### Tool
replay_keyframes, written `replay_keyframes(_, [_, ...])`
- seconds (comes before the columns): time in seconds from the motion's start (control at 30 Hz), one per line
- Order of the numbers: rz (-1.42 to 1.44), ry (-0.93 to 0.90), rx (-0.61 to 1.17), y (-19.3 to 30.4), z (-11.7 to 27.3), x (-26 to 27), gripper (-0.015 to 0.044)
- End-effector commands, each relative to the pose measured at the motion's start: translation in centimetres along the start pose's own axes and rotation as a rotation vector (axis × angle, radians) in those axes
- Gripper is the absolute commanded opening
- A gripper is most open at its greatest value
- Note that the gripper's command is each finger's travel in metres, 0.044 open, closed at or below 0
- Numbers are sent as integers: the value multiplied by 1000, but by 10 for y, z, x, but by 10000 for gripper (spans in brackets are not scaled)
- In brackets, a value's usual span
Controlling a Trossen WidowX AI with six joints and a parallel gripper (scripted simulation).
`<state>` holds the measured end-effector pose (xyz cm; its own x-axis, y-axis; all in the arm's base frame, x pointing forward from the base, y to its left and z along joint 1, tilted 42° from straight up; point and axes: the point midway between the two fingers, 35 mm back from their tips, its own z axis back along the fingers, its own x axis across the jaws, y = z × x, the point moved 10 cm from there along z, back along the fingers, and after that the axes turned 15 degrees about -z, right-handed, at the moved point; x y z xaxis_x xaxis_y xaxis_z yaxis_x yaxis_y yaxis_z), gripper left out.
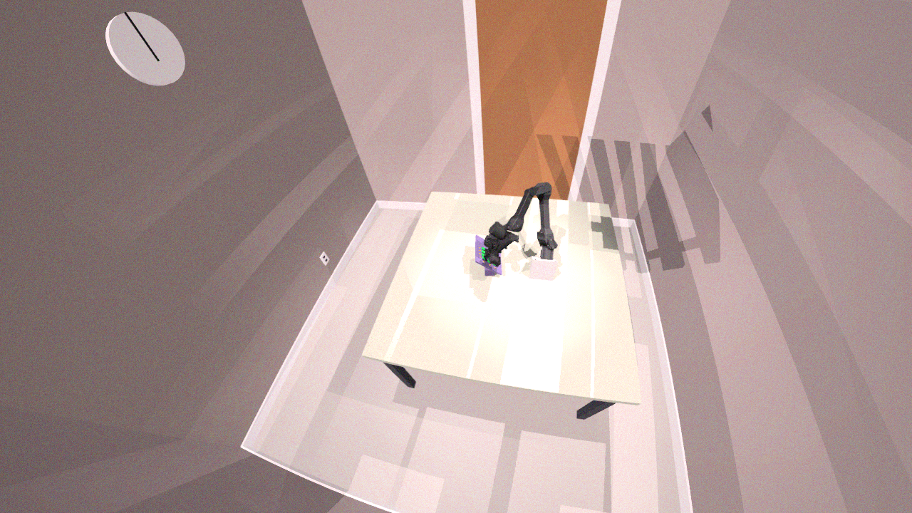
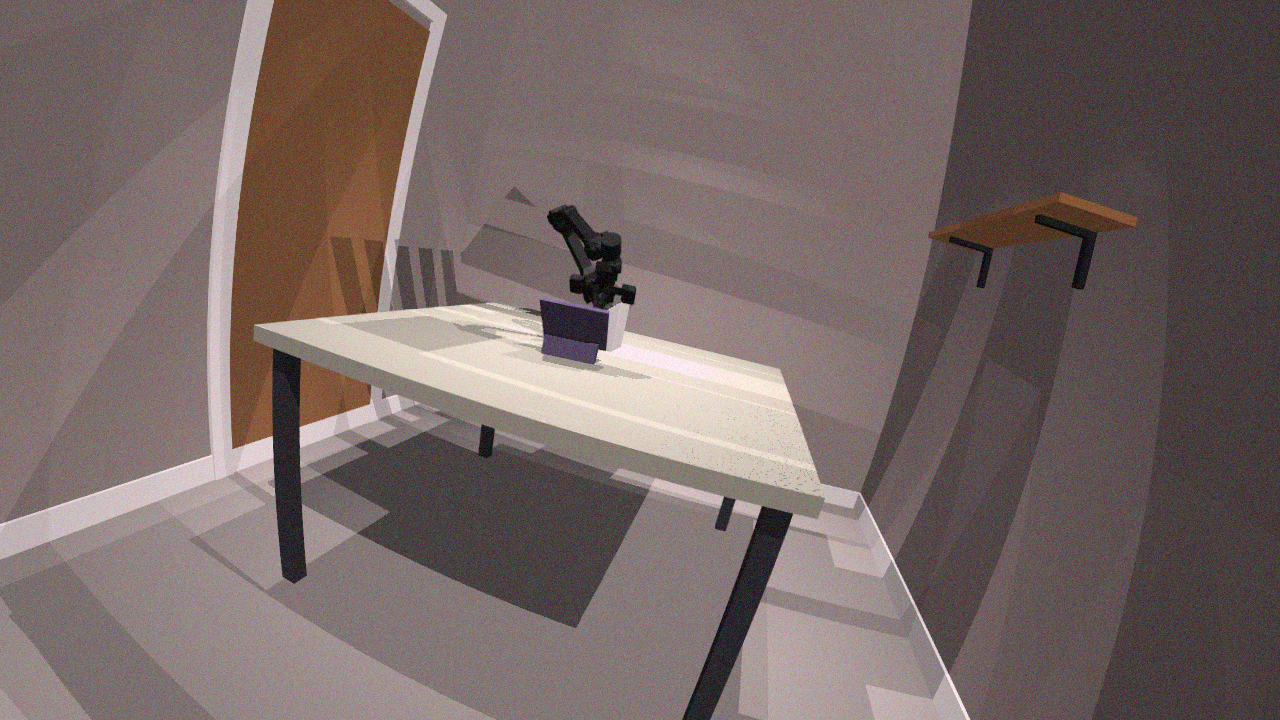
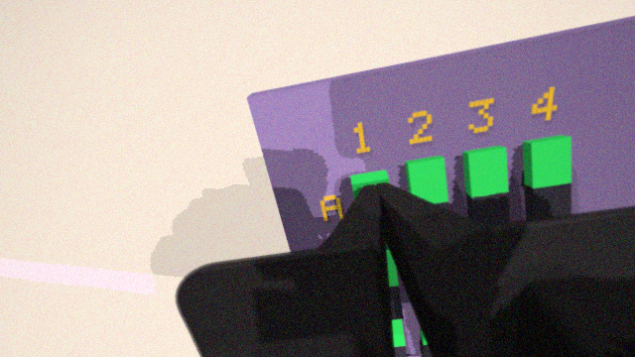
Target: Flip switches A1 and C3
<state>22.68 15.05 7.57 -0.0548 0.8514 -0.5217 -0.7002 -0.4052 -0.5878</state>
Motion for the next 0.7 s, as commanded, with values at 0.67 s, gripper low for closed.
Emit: replay_keyframes(0.67, [8,-5,3,1,-2,0,0])
